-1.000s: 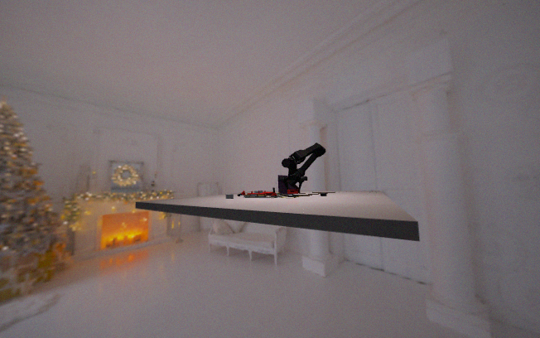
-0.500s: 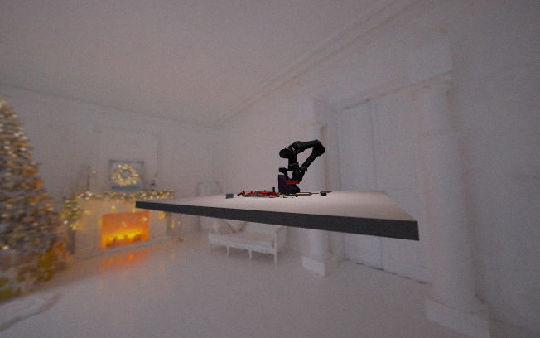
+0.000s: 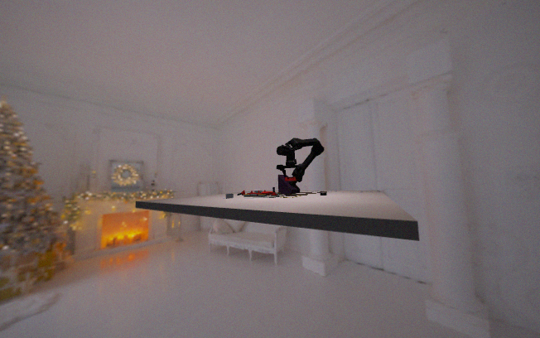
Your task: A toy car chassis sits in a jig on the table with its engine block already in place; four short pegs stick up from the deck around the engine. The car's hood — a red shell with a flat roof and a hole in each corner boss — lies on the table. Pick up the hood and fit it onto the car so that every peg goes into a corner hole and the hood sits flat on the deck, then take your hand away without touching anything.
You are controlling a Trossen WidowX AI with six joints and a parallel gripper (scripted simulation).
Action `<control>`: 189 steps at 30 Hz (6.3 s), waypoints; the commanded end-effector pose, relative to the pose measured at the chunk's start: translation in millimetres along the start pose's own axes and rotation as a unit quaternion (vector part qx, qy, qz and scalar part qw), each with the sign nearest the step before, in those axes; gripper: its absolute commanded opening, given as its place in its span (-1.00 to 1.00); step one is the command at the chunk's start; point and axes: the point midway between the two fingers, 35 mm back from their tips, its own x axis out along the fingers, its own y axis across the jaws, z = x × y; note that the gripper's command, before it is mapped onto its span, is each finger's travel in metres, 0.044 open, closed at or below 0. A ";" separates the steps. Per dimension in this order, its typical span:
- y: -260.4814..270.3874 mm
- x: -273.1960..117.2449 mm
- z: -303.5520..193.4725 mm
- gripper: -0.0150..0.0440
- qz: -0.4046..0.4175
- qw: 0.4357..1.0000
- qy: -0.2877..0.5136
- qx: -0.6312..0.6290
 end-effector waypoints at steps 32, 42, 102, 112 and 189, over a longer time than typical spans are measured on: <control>-155.9 -6.9 27.7 -0.49 -0.011 0.997 0.003 0.078; -203.0 -3.4 22.5 -0.49 -0.008 0.995 0.003 0.098; -228.0 52.0 13.7 -0.49 -0.005 0.994 0.002 0.108; -228.1 56.3 13.8 -0.49 -0.005 0.994 0.002 0.108; -228.5 67.8 13.0 -0.49 -0.003 0.994 0.000 0.108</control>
